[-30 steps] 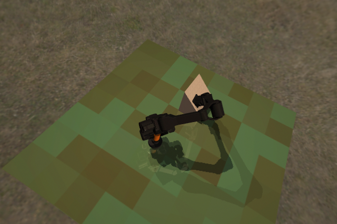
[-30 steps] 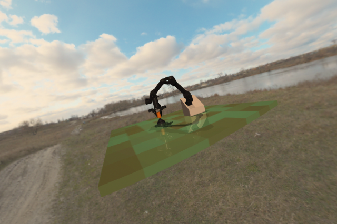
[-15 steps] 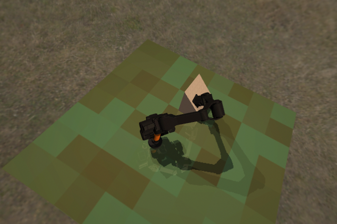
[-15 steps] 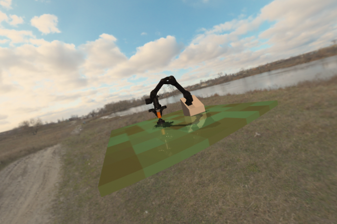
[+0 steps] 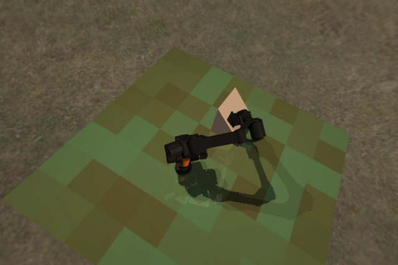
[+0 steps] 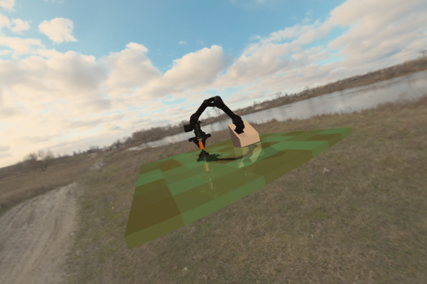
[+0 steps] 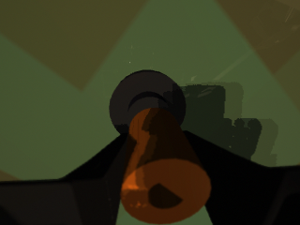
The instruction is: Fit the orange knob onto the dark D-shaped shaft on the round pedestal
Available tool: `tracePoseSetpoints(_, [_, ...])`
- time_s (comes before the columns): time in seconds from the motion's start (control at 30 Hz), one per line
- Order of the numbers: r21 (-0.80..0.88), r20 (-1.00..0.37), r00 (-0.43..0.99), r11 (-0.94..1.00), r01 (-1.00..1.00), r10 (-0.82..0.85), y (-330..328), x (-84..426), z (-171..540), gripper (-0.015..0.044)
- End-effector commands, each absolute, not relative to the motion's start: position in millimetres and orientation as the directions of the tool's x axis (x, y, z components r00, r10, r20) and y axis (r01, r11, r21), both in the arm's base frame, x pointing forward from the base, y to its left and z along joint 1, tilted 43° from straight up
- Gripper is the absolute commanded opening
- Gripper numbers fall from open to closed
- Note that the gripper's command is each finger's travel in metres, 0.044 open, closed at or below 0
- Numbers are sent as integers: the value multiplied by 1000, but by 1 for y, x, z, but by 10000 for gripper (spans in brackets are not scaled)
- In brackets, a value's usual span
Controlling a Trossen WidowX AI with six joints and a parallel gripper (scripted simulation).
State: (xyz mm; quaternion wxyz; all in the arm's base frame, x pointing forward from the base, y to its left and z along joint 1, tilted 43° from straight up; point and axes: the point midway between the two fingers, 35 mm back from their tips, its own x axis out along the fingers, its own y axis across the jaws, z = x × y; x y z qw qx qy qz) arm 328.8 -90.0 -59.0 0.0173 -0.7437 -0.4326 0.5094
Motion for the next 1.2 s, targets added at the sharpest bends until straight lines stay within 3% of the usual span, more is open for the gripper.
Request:
tracePoseSetpoints(0.0, [-480,-744,115,-647,592,658,-94,332,-59,0])
tracePoseSetpoints(1.17, [-481,-744,115,-647,592,658,-90,331,-62,0])
